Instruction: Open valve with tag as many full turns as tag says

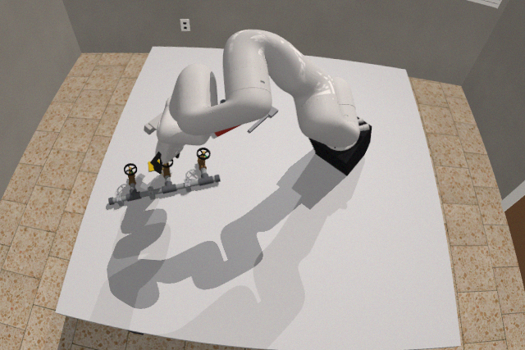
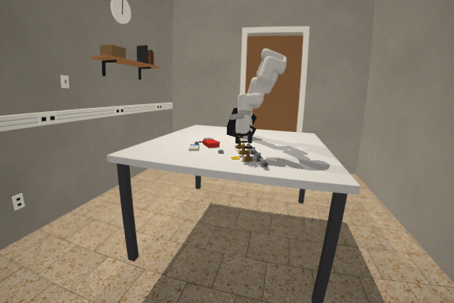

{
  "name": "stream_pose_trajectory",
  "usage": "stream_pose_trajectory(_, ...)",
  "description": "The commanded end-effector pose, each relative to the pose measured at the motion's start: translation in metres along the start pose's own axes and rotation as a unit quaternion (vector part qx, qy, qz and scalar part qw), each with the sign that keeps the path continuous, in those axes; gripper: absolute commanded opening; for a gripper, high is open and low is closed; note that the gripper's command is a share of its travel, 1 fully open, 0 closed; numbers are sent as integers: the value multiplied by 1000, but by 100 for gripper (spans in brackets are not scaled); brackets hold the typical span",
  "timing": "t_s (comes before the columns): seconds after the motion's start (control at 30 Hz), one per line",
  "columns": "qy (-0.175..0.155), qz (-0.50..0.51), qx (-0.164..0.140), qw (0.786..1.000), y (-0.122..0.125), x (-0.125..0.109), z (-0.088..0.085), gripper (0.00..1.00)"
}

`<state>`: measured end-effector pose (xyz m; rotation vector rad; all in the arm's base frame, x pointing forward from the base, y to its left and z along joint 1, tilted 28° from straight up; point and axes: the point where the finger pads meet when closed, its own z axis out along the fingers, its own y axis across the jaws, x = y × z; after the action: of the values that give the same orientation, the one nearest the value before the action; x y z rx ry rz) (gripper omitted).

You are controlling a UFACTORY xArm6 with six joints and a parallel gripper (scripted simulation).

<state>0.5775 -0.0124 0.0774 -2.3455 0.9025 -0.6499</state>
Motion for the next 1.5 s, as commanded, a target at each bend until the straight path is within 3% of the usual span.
stream_pose_trajectory(0.0, -11, 137, -18, 990, -1, 2, -1, 100)
stream_pose_trajectory(0.17, -7, 266, -20, 964, -1, 2, -1, 100)
stream_pose_trajectory(0.37, -11, 409, -32, 912, -1, 2, -1, 100)
stream_pose_trajectory(0.43, -11, 409, -32, 912, -1, 2, -1, 100)
stream_pose_trajectory(0.47, -21, 468, -48, 882, -1, 2, -1, 100)
stream_pose_trajectory(0.5, -23, 475, -50, 878, -1, 2, -1, 100)
stream_pose_trajectory(1.07, -23, 476, -50, 878, -1, 2, -1, 100)
stream_pose_trajectory(1.1, -23, 476, -50, 878, -1, 2, -1, 0)
stream_pose_trajectory(1.47, -23, 476, -50, 878, -1, 2, -1, 0)
